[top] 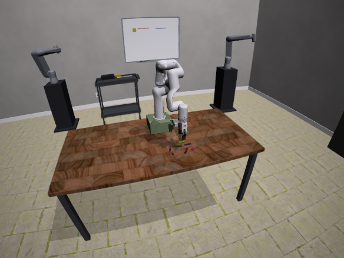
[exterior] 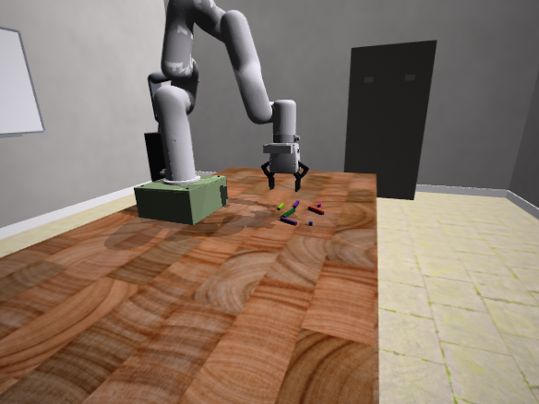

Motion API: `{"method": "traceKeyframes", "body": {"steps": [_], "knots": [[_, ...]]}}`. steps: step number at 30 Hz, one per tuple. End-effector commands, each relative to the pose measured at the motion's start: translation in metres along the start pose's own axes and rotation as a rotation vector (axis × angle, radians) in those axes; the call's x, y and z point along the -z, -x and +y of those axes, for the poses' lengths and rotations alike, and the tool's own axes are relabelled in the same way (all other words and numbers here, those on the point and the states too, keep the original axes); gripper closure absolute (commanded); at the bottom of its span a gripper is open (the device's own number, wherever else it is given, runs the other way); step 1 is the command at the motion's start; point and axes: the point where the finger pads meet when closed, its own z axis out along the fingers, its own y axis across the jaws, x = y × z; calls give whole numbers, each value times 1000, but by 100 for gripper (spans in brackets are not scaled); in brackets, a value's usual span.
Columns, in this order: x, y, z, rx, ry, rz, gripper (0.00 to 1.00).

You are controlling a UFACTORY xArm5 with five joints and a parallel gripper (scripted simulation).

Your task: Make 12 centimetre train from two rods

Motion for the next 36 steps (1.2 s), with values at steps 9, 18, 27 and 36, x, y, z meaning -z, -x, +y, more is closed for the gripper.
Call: {"method": "traceKeyframes", "body": {"steps": [9, 18, 27, 36], "knots": [[1, 0, -1, 0, -3, -1, 0], [1, 0, -1, 0, -3, -1, 0], [1, 0, -1, 0, -3, -1, 0], [1, 1, -1, 175, -3, -1, 0]]}}
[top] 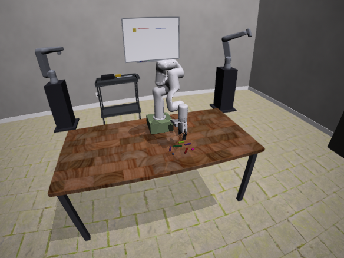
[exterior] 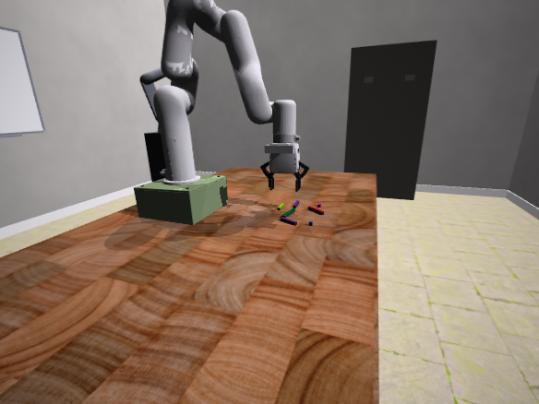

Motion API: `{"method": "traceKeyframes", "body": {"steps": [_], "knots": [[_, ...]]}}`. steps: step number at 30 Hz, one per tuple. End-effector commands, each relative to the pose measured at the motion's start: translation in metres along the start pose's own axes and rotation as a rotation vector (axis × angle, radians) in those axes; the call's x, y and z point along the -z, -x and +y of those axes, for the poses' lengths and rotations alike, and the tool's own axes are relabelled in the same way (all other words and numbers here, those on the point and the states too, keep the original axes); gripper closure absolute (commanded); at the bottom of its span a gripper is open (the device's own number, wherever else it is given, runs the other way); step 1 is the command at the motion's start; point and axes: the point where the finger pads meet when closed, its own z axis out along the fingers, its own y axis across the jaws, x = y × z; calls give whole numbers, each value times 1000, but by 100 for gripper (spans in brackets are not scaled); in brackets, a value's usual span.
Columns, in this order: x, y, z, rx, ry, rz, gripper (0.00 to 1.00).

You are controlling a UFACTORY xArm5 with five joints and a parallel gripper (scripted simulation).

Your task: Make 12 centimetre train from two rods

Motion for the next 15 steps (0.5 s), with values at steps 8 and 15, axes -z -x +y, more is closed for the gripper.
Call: {"method": "traceKeyframes", "body": {"steps": [8, 15], "knots": [[1, 1, -1, 339, -4, 0, 0], [1, 1, -1, 628, -5, 0, 0]]}}
